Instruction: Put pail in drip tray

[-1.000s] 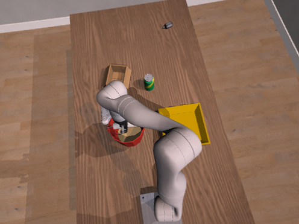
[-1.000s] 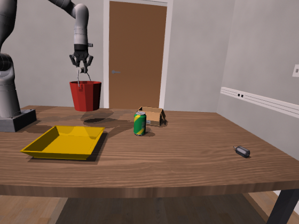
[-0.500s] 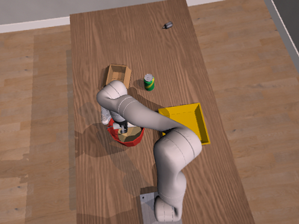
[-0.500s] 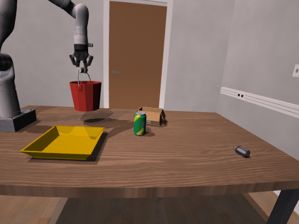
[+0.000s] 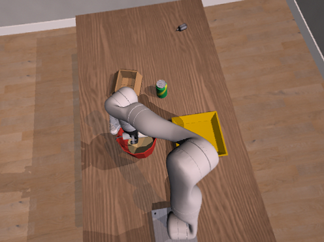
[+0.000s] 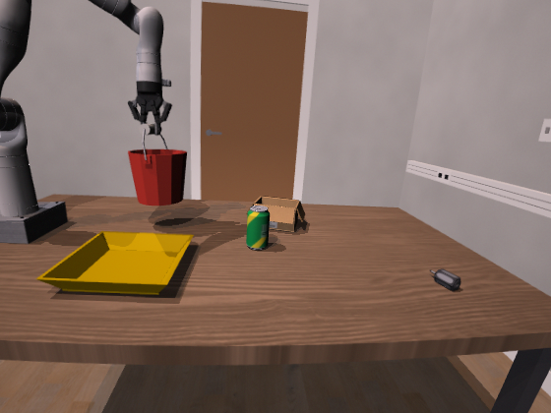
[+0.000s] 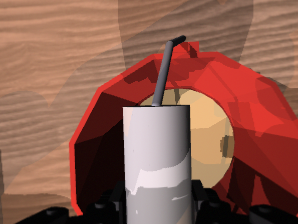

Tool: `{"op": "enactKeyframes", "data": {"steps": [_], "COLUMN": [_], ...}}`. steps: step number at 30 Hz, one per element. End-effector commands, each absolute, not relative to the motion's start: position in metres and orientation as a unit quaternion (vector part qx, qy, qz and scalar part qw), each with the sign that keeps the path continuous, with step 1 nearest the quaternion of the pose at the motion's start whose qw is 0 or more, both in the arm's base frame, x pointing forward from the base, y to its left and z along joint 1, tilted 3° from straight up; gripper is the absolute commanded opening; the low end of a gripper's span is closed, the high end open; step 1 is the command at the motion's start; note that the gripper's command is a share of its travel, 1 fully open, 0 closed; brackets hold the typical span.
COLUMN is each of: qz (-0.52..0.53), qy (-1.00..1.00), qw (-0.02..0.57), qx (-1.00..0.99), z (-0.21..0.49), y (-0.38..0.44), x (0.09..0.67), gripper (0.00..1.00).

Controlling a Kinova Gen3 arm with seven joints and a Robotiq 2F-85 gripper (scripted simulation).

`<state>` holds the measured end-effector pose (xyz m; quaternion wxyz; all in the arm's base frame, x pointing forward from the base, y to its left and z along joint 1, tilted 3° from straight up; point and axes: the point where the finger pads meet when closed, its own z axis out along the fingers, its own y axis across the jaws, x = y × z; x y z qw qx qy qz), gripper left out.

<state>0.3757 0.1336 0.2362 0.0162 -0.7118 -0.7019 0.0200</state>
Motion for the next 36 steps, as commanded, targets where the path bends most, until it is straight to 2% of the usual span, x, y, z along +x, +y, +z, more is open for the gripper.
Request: {"op": "enactKeyframes", "data": {"steps": [1, 36], "qz": [0.019, 0.019], "qy": [-0.702, -0.702], "qw": [0.016, 0.016], "qx": [-0.712, -0.712], "z": [0.2369, 0.2369], "y": [0.1338, 0.1251], "x": [0.3761, 0.3768], "gripper": [0.10, 0.10]}}
